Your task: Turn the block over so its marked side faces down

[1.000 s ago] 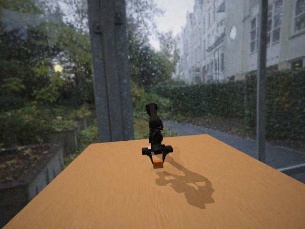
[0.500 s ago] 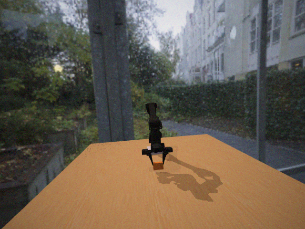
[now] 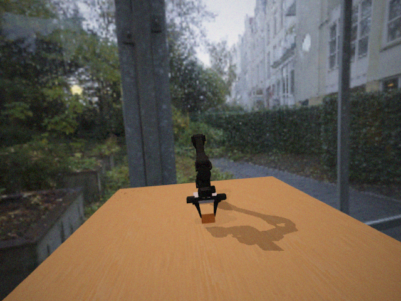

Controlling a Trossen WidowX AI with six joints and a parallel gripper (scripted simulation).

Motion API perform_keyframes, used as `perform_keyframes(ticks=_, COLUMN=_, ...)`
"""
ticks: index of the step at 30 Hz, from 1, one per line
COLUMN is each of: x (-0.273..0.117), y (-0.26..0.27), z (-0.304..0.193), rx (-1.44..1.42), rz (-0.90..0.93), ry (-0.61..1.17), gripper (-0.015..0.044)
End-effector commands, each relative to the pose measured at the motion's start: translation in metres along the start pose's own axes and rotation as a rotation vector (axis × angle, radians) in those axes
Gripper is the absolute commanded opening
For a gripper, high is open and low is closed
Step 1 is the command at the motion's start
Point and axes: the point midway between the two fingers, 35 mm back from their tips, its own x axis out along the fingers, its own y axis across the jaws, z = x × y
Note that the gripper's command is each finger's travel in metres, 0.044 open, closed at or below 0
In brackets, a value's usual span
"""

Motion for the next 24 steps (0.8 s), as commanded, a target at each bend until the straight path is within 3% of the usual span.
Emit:
perform_keyframes(ticks=1, x=-0.002, y=0.000, z=-0.002, rx=-0.005, rz=0.003, ry=-0.064, gripper=0.0000)
perform_keyframes(ticks=10, x=-0.003, y=0.000, z=-0.005, rx=-0.006, rz=0.002, ry=-0.135, gripper=0.0000)
perform_keyframes(ticks=24, x=0.030, y=0.000, z=-0.002, rx=-0.002, rz=0.005, ry=-0.321, gripper=0.0000)
